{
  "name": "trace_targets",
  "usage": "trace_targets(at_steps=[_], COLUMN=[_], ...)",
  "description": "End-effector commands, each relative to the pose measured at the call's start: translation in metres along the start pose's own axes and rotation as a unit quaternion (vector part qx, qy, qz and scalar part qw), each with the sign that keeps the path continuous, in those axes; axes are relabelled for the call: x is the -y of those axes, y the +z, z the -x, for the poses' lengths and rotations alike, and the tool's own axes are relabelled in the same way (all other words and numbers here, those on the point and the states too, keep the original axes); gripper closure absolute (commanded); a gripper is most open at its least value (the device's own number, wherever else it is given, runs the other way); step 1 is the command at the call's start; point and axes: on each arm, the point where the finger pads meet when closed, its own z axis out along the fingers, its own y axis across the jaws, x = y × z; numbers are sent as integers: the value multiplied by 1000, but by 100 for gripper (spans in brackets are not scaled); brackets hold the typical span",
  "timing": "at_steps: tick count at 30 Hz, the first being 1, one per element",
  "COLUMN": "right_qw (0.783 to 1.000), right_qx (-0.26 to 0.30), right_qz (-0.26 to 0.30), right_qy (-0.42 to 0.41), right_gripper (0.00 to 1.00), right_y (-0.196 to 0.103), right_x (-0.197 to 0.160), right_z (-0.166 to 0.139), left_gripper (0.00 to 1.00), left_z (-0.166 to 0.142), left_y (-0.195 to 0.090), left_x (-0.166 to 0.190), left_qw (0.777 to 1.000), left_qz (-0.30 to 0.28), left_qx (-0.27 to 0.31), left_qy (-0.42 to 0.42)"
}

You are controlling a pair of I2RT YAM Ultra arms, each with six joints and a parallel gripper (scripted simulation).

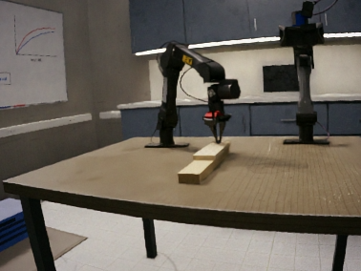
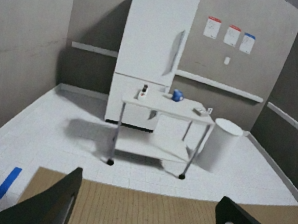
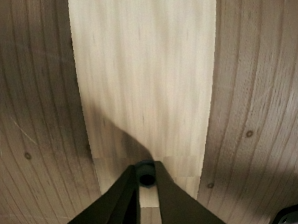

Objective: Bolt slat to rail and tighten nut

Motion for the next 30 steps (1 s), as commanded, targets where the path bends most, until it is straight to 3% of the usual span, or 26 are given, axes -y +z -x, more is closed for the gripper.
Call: trace_targets(at_steps=[1,30], right_qw=[1000,1000], right_qx=[2,1], right_qz=[2,1], right_qy=[0,0], right_gripper=[88,88], right_y=[3,7], right_x=[-2,-2], right_z=[2,2], left_gripper=[0,0], left_z=[5,5], left_y=[-1,-1], left_x=[0,0], left_qw=[1000,1000], left_qz=[0,0], left_qx=[6,6], left_qy=[0,0])
